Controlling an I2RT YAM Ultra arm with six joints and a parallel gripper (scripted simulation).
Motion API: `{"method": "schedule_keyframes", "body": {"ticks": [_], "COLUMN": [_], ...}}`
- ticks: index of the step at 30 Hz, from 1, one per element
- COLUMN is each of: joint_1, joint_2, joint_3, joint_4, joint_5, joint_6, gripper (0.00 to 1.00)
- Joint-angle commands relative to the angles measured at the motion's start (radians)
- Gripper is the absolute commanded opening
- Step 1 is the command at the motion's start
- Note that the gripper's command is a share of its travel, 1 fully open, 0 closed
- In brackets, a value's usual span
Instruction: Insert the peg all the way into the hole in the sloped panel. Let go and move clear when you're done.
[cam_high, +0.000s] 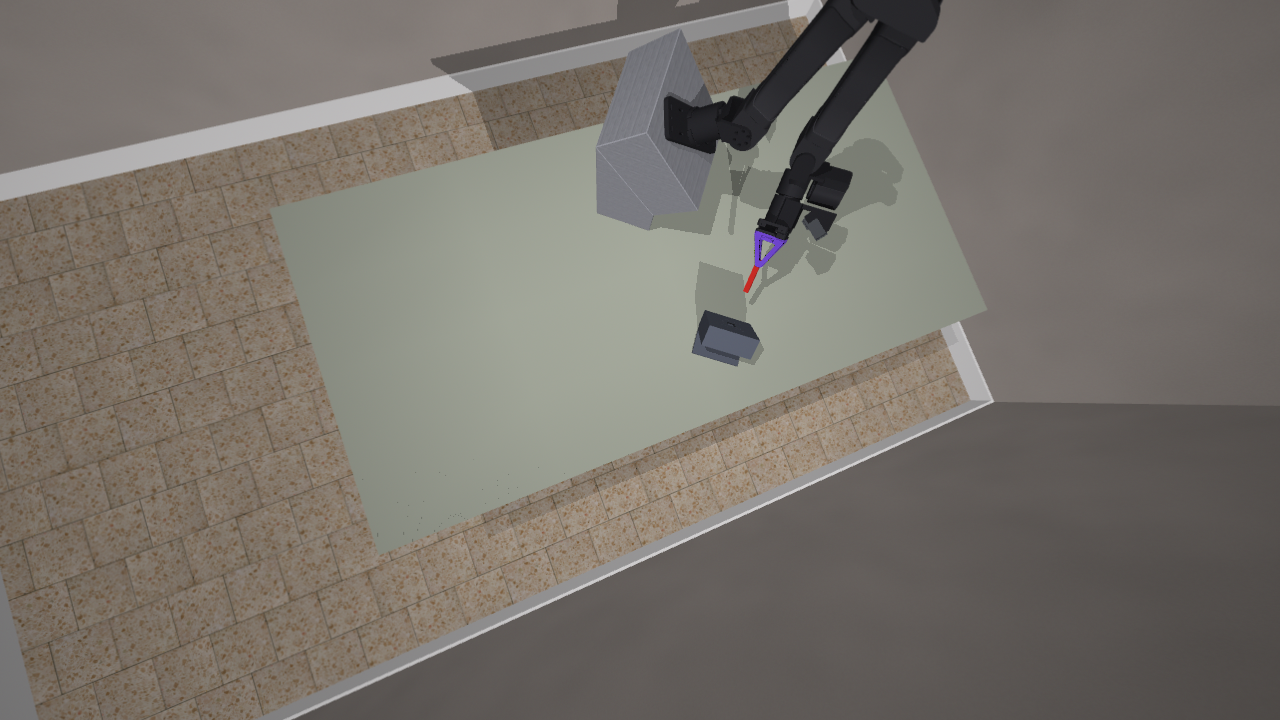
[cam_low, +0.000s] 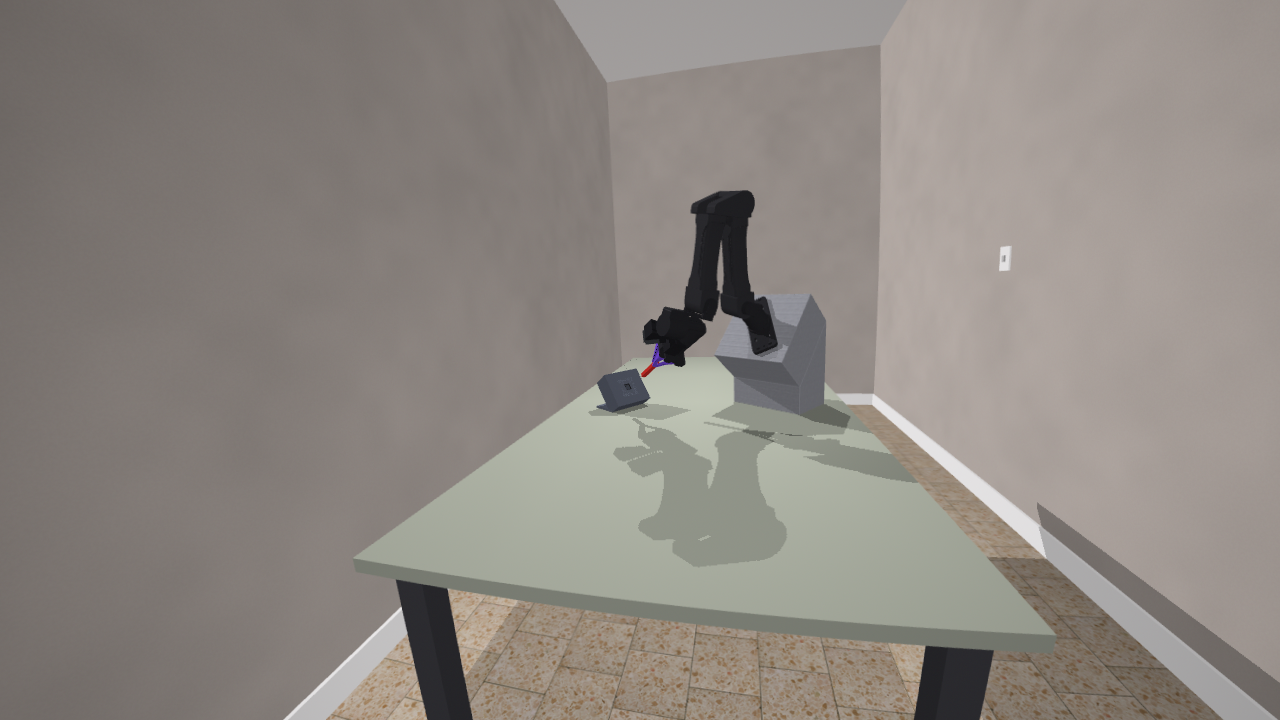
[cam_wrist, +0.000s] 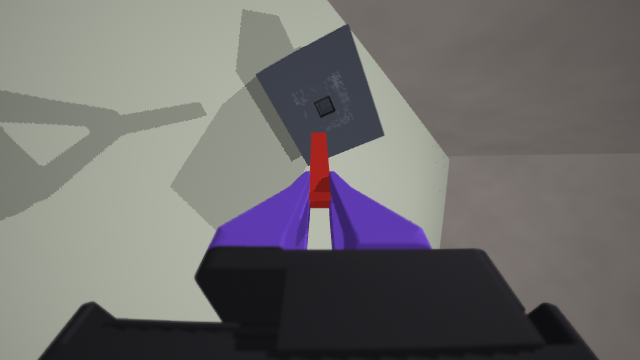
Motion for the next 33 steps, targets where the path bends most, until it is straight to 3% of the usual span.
{"method": "schedule_keyframes", "body": {"ticks": [1,33], "joint_1": [-0.015,-0.029], "joint_2": [0.018,0.038], "joint_3": [0.008,0.014], "joint_4": [0.009,0.024], "joint_5": [0.01,-0.001], "joint_6": [0.06,0.34], "gripper": [0.0,0.0]}}
